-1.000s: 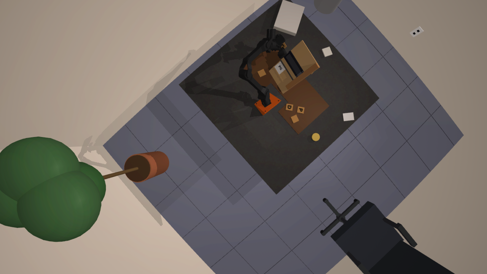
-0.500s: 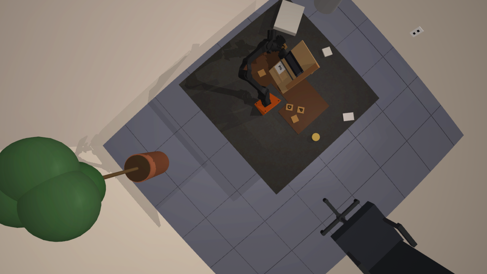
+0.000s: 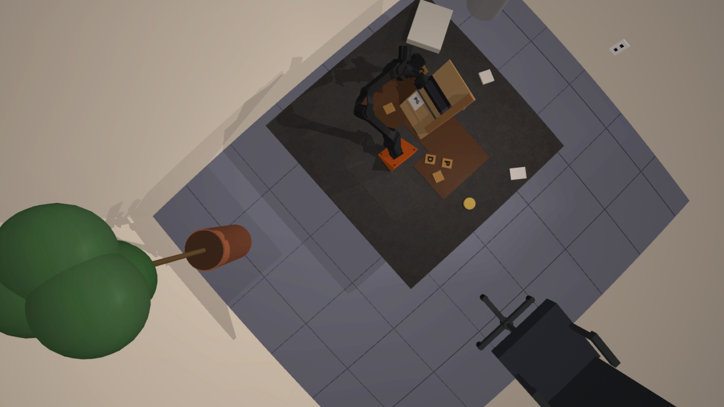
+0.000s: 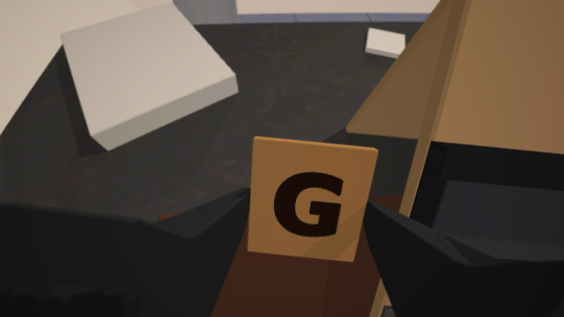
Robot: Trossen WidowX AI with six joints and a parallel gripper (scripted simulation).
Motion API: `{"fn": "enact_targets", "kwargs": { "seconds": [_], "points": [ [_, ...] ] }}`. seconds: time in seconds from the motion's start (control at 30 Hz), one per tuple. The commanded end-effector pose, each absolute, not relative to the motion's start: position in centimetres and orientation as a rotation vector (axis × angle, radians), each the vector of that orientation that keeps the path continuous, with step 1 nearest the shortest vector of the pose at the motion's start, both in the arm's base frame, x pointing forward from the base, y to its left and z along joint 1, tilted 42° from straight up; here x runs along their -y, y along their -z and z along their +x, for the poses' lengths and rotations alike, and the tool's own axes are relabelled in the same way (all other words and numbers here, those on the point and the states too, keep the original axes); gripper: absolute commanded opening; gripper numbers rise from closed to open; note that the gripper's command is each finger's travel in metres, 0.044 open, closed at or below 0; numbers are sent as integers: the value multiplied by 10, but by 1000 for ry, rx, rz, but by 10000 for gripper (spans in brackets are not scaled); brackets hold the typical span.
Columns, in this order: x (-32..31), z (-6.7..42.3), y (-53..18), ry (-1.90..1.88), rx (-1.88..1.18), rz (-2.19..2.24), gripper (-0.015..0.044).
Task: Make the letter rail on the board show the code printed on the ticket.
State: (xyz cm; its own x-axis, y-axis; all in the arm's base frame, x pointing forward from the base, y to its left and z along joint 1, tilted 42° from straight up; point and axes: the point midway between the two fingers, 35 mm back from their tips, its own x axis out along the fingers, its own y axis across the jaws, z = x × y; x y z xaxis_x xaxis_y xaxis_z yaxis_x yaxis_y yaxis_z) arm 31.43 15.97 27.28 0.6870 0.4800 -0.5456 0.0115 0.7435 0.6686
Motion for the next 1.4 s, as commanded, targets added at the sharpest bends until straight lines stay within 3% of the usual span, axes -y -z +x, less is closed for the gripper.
{"fn": "enact_targets", "kwargs": {
  "seconds": [0.0,1.37],
  "points": [
    [-159,314,-271,-292,-780,692,0],
    [-144,314,-257,-291,-781,691,0]
  ]
}}
